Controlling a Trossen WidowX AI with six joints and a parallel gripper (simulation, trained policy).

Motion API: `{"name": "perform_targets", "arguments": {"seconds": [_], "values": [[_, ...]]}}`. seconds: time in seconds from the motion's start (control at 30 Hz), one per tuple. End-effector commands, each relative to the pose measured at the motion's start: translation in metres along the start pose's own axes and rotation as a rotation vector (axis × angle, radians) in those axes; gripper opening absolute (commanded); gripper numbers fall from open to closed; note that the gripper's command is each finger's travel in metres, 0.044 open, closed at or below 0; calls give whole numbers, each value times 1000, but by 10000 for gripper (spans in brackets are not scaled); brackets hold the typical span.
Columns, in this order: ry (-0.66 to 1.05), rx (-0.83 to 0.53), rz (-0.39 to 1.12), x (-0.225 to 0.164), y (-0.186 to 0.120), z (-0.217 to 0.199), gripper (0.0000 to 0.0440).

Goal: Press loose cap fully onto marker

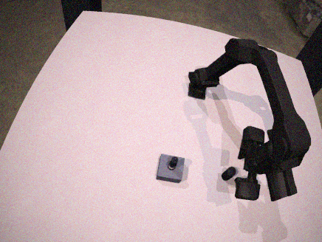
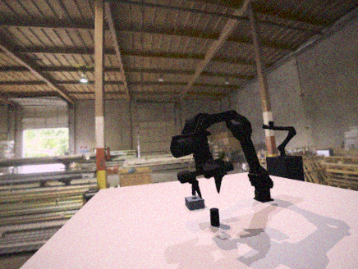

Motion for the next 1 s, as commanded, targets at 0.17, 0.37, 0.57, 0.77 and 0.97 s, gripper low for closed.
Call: {"name": "perform_targets", "arguments": {"seconds": [0.17,0.37,0.57,0.77,0.97], "values": [[-39,49,18,5,23,0,298],[-69,67,26,8,39,-1,287],[-104,80,32,9,56,-2,272],[-141,85,39,10,71,-2,258],[-176,79,49,11,81,0,217]]}}
Point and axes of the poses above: the point midway between the two fingers, 35 mm back from their tips, its own y axis out along the fingers, its own z axis across the jaws, x = y × z, the point moved 9 cm from there along -y, back along the fingers, and after that the axes turned 15 degrees about y, right-handed, at the moved point
